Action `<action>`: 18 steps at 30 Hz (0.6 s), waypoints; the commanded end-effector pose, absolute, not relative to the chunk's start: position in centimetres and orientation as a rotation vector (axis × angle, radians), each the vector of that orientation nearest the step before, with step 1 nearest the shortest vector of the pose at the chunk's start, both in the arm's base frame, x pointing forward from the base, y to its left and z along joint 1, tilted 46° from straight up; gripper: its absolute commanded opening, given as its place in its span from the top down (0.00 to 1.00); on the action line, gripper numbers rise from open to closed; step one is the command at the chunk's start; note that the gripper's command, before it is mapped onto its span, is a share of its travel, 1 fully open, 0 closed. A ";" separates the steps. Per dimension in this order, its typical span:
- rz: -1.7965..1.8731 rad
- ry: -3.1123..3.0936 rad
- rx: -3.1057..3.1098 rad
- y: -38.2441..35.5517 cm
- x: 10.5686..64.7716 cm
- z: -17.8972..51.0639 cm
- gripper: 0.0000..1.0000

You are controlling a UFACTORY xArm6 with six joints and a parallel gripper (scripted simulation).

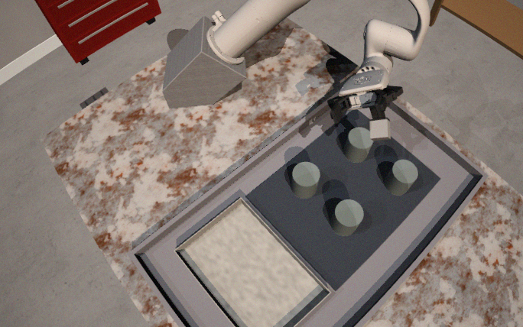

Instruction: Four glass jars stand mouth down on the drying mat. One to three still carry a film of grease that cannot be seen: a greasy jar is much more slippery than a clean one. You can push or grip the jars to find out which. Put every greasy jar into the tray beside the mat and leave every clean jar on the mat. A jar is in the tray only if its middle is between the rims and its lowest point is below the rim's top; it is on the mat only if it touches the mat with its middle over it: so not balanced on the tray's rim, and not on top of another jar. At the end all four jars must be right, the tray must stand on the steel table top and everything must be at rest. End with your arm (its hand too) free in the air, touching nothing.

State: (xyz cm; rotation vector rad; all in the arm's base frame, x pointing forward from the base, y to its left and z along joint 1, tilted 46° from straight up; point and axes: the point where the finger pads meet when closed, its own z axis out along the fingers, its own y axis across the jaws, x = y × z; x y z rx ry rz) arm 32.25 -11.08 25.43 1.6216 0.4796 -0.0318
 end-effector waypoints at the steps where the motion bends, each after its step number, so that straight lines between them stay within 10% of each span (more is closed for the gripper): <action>1: -0.011 0.475 1.687 -11.2 32.4 25.5 0.00; 18: 0.085 0.436 1.936 -11.4 33.1 25.9 0.00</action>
